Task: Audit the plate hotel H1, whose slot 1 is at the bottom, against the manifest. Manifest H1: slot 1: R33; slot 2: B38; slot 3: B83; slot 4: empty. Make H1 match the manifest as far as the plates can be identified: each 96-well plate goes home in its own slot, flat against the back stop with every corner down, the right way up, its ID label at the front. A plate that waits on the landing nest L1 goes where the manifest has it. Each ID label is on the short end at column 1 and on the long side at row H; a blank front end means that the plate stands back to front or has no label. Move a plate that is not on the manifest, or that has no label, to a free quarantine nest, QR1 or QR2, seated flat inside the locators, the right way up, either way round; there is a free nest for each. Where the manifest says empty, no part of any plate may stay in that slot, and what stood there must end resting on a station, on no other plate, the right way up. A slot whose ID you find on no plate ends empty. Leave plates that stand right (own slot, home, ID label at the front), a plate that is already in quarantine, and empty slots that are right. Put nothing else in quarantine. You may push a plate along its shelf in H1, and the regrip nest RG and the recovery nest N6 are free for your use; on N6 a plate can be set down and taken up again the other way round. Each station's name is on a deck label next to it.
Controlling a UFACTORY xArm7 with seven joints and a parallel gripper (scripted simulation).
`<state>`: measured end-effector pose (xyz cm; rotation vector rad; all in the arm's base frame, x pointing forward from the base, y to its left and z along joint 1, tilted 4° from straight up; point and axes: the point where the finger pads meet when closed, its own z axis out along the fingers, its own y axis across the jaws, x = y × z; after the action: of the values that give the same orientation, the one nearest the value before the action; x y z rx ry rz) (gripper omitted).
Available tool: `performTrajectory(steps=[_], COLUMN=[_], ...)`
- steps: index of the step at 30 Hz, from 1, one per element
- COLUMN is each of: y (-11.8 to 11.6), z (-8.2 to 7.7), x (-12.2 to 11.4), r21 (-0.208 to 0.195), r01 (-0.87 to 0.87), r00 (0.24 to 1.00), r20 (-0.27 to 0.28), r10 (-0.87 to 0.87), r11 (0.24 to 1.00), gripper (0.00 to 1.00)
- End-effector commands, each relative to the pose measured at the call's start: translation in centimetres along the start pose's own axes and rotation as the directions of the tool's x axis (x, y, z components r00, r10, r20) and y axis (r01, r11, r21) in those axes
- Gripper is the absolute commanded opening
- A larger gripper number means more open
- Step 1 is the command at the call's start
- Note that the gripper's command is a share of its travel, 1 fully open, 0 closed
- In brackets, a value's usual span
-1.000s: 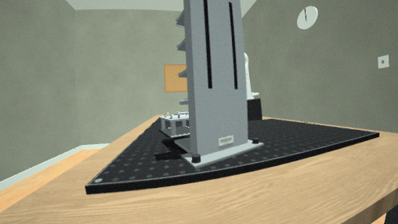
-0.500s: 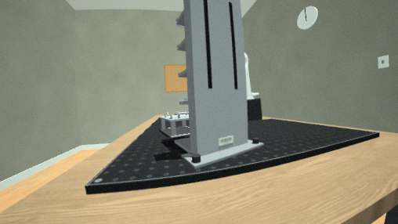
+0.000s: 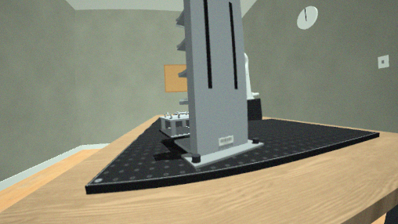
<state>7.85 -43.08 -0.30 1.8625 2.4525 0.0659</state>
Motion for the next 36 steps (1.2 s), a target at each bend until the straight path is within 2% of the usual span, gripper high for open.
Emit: performTrajectory(steps=[1,18,36], y=[0.0,0.0,0.0], z=[-0.7,-3.2,-3.2], x=[-0.2,-0.2,-0.1], r21=[0.0,0.0,0.0], r01=[0.0,0.0,0.0], r00=[1.0,1.0,1.0], r20=[0.004,0.004,0.004], r10=[0.0,0.0,0.0], r11=[1.0,1.0,1.0], gripper=[1.0,1.0,1.0])
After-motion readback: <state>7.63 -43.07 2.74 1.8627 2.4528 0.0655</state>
